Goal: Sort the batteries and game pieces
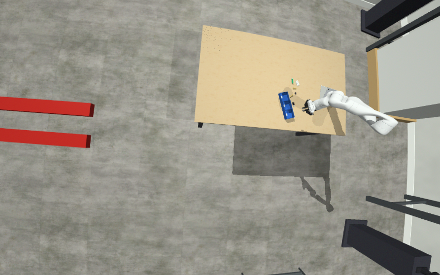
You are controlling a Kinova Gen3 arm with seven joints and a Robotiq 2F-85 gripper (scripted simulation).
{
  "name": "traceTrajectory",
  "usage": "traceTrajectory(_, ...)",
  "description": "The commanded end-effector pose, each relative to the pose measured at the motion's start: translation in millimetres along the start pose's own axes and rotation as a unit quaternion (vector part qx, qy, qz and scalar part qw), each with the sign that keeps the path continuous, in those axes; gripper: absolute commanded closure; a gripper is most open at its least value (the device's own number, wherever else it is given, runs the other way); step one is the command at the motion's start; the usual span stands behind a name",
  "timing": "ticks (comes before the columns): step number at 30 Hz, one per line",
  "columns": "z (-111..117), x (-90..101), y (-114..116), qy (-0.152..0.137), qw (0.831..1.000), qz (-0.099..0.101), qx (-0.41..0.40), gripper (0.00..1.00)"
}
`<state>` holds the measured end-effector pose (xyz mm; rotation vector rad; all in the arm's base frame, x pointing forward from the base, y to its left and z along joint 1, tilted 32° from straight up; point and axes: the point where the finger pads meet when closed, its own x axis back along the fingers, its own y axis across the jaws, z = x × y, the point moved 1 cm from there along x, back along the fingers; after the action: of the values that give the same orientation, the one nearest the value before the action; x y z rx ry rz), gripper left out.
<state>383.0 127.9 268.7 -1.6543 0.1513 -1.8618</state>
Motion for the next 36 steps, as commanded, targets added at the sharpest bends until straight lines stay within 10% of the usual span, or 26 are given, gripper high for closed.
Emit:
traceTrajectory(1, 1, 8.9, -1, 0.003, 1.000, -0.001, 0.000, 0.91)
traceTrajectory(7, 2, 6.5, -2, 0.004, 1.000, 0.000, 0.002, 0.91)
traceTrajectory(8, -1, 3.0, 8, 0.007, 0.999, 0.000, -0.032, 0.59)
traceTrajectory(16, -25, -15.7, 48, 0.007, 0.986, 0.000, -0.166, 0.59)
traceTrajectory(33, -86, -62.4, 144, 0.007, 0.890, 0.007, -0.456, 0.59)
traceTrajectory(36, -96, -71.2, 164, 0.008, 0.853, 0.007, -0.522, 0.59)
